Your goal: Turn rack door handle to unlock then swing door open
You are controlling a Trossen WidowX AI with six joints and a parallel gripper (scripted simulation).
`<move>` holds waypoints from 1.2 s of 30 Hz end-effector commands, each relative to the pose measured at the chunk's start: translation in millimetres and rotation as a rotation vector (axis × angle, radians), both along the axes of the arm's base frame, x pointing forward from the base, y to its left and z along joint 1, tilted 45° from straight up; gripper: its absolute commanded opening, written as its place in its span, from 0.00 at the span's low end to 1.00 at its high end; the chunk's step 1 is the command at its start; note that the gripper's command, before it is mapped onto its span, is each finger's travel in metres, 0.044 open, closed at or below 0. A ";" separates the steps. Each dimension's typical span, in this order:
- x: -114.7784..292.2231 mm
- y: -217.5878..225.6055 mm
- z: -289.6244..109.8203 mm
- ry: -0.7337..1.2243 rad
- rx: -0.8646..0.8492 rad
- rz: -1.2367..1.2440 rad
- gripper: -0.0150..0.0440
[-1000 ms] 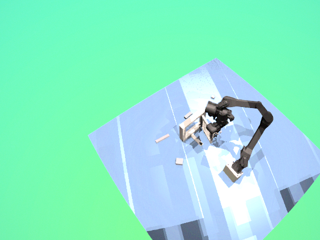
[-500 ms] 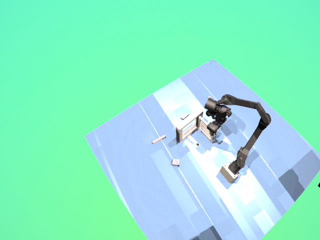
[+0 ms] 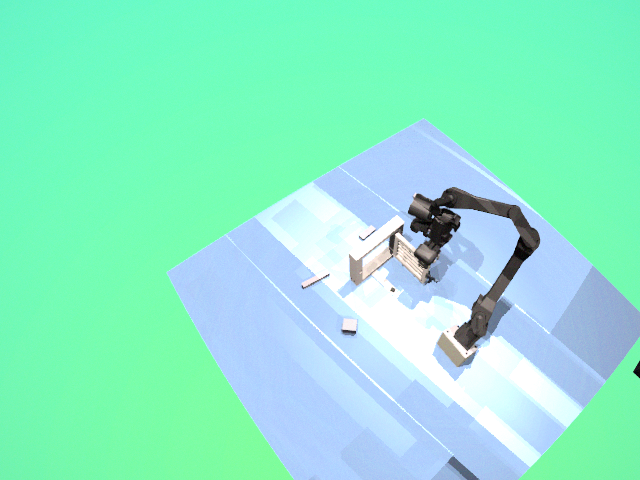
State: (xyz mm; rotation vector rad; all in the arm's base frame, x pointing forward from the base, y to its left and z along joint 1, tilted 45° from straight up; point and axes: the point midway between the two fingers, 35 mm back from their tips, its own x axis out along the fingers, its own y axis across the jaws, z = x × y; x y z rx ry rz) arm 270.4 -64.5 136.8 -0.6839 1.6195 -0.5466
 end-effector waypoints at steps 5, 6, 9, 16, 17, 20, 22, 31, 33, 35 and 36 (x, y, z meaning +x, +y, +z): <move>0.1 0.2 0.5 0.010 0.001 0.012 0.43; 0.1 0.2 0.5 0.010 0.001 0.012 0.48; 0.1 0.2 0.5 0.010 0.001 0.012 0.61; 0.6 2.4 2.6 0.010 0.002 0.020 0.76; 0.9 3.8 4.1 0.010 0.003 0.025 0.76; 1.8 8.2 8.5 0.012 0.007 0.040 0.76; 2.2 11.1 11.4 0.012 0.009 0.051 0.76; 3.5 24.0 24.5 0.016 0.018 0.097 0.76; 3.6 26.9 27.4 0.017 0.020 0.108 0.76; 3.6 29.8 30.4 0.018 0.022 0.118 0.76; 3.6 31.2 31.8 0.019 0.023 0.123 0.76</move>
